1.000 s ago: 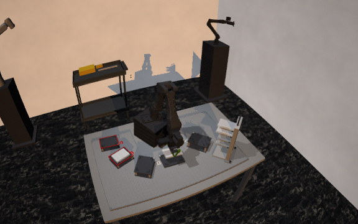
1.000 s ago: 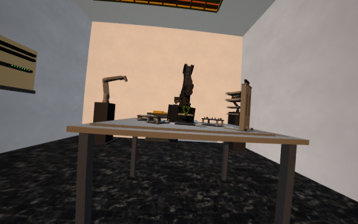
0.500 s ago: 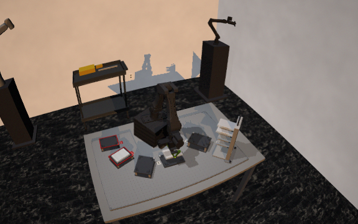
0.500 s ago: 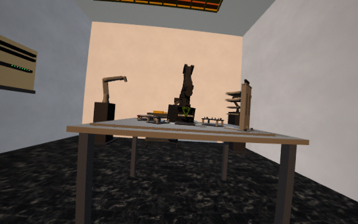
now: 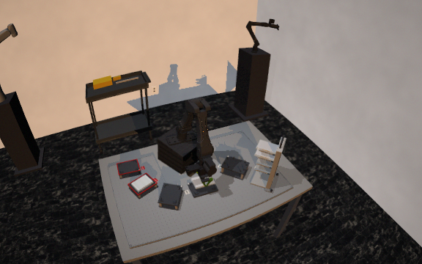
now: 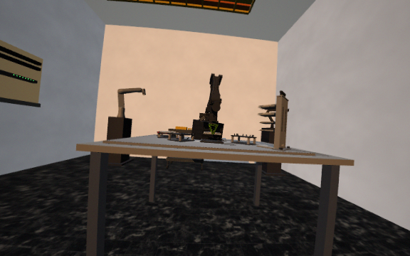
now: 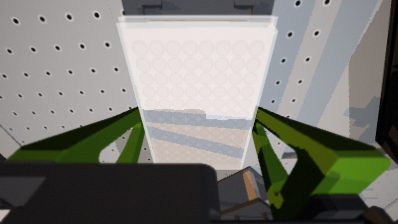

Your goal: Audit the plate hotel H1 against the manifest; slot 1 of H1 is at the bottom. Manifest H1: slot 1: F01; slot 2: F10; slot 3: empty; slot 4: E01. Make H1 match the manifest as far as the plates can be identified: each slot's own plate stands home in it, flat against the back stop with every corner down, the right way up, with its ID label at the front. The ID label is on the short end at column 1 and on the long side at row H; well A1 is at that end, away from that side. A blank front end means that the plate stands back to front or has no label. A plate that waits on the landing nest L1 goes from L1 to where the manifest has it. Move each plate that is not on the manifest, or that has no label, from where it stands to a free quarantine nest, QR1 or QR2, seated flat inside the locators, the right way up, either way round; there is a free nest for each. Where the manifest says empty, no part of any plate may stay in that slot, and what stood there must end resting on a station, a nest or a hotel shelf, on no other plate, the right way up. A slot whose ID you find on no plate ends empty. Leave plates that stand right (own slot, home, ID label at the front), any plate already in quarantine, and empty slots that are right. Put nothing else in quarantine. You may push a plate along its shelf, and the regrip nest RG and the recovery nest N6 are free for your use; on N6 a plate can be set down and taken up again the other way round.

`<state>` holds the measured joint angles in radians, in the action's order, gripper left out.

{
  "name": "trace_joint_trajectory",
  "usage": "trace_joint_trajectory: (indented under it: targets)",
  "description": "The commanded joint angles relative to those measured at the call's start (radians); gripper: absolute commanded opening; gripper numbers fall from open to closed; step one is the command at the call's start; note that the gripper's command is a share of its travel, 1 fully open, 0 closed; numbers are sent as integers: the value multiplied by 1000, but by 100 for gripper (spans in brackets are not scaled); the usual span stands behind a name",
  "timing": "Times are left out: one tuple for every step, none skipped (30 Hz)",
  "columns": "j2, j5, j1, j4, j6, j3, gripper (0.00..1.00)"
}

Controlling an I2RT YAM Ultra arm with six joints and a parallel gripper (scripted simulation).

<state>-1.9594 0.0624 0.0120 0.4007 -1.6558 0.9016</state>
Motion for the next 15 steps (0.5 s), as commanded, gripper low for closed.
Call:
trace_joint_trajectory:
  targets:
    - [4, -8, 0, -10, -2, 2, 86]
    - [2, -8, 0, -13, -2, 2, 86]
    - [0, -8, 0, -16, -2, 1, 86]
    - [-2, -8, 0, -18, -2, 1, 86]
    - [-4, -8, 1, -21, -2, 0, 86]
    - [-7, -8, 1, -23, -2, 0, 86]
    - [-9, -8, 1, -26, -2, 0, 86]
    - [-11, -8, 1, -28, -2, 0, 86]
    - [-14, -8, 1, -31, -2, 0, 86]
    - [-16, -8, 1, -33, -3, -1, 86]
    - [-18, -8, 1, -36, -3, -1, 86]
    - [-20, -8, 1, -38, -3, -1, 86]
    - [-23, -8, 1, -41, -3, -1, 86]
    - [-25, -8, 2, -43, -3, -1, 86]
    - [-27, -8, 2, -46, -3, -2, 86]
